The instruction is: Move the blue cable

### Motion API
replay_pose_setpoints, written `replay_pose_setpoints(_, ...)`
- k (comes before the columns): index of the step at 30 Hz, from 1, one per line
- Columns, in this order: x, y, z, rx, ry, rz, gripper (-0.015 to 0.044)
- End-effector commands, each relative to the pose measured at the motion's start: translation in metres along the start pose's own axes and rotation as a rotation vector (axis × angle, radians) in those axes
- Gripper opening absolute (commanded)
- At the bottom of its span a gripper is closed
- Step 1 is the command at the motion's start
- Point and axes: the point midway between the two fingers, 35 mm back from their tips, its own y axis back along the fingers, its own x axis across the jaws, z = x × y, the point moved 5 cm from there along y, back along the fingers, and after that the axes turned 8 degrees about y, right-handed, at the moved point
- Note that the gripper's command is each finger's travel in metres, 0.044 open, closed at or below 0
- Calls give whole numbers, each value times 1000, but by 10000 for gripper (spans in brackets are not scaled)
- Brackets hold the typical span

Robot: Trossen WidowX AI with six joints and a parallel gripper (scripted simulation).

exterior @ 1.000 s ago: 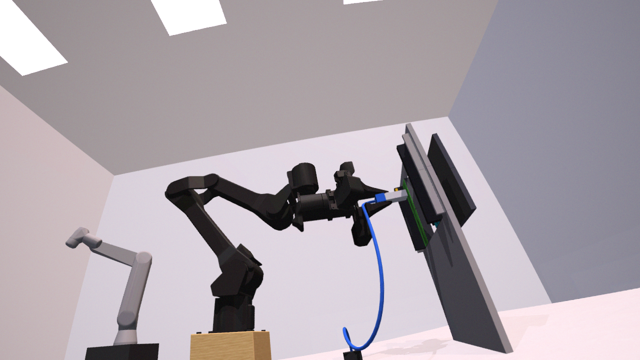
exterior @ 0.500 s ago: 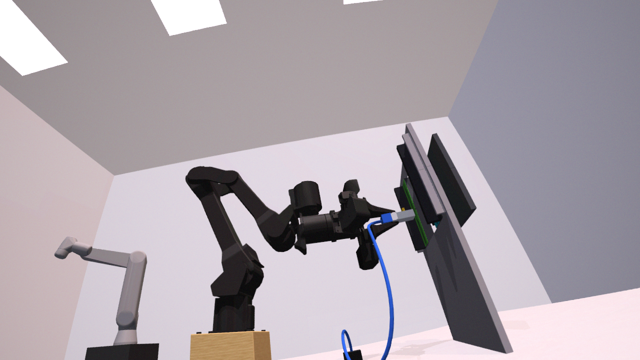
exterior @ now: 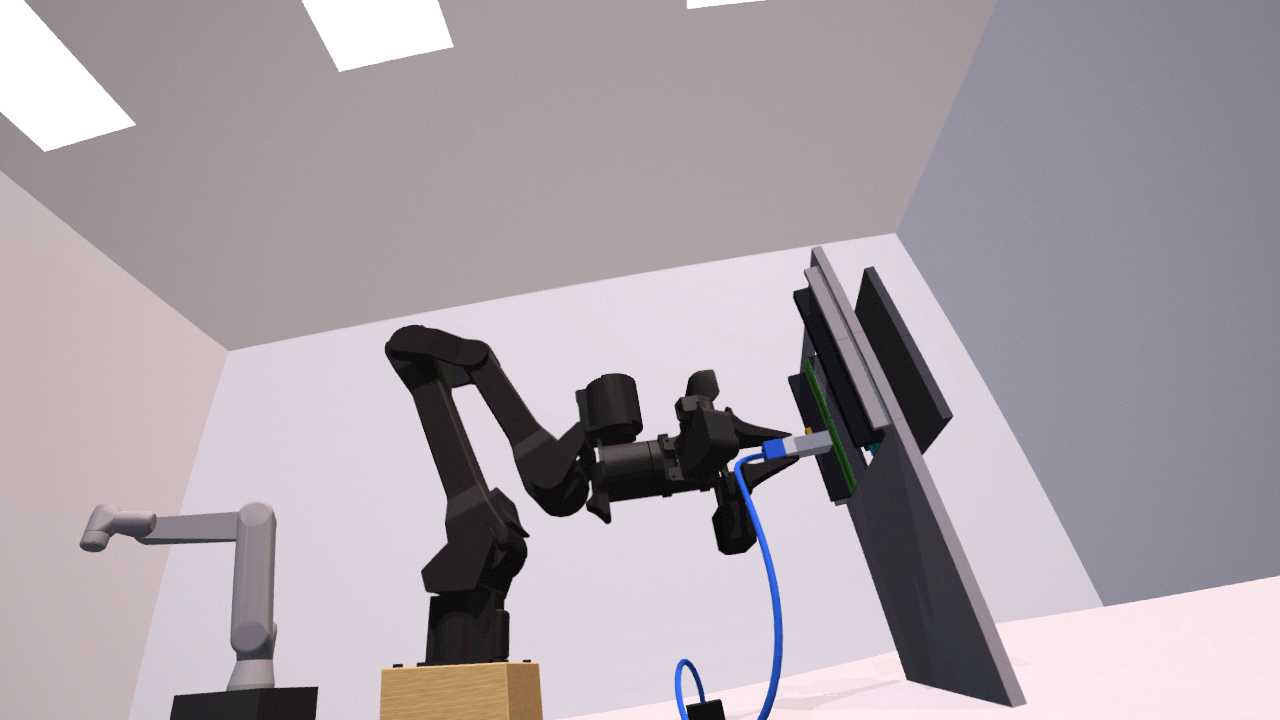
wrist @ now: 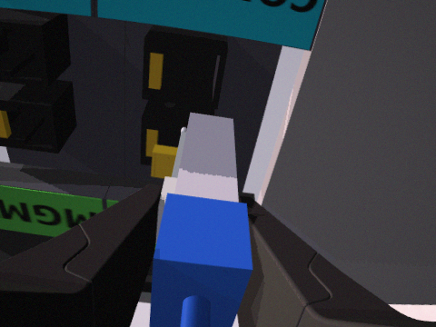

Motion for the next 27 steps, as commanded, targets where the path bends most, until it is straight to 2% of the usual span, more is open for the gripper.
replay_pose_setpoints(1,4,-2,1,-16,3,6,0)
replay_pose_setpoints(27,6,-13,0,-76,5,8,0)
